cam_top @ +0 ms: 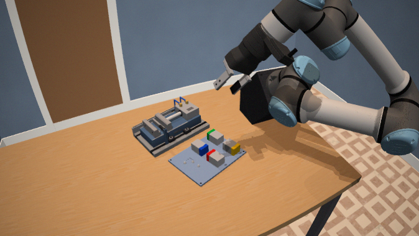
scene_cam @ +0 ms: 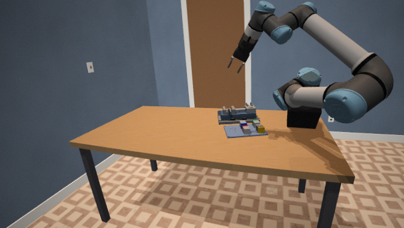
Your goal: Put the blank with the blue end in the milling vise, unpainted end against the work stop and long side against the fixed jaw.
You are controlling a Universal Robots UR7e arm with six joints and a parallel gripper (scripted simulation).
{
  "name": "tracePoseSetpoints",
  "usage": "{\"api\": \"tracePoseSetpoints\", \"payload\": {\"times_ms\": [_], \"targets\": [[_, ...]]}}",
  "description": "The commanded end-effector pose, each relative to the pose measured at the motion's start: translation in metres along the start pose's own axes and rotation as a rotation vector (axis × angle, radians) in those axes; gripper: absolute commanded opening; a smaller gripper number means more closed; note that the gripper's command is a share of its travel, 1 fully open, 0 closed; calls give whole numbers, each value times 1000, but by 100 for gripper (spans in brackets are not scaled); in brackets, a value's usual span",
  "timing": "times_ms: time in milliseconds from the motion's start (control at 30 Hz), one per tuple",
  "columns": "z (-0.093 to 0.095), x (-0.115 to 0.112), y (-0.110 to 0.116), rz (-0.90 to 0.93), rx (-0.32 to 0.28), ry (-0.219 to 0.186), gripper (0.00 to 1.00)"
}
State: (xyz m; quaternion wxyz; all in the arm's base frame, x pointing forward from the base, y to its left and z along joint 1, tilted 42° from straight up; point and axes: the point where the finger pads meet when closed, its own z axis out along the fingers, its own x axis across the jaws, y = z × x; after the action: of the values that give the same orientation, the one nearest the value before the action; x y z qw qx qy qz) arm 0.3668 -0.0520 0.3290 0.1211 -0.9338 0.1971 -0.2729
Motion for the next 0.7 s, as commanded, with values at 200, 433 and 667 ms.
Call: {"api": "tracePoseSetpoints", "payload": {"times_ms": [200, 433, 667], "targets": [[-18, 2, 15, -72, 110, -91, 100], [-29, 3, 24, -114, 170, -146, 100], [-29, 3, 24, -114, 170, -146, 100]]}}
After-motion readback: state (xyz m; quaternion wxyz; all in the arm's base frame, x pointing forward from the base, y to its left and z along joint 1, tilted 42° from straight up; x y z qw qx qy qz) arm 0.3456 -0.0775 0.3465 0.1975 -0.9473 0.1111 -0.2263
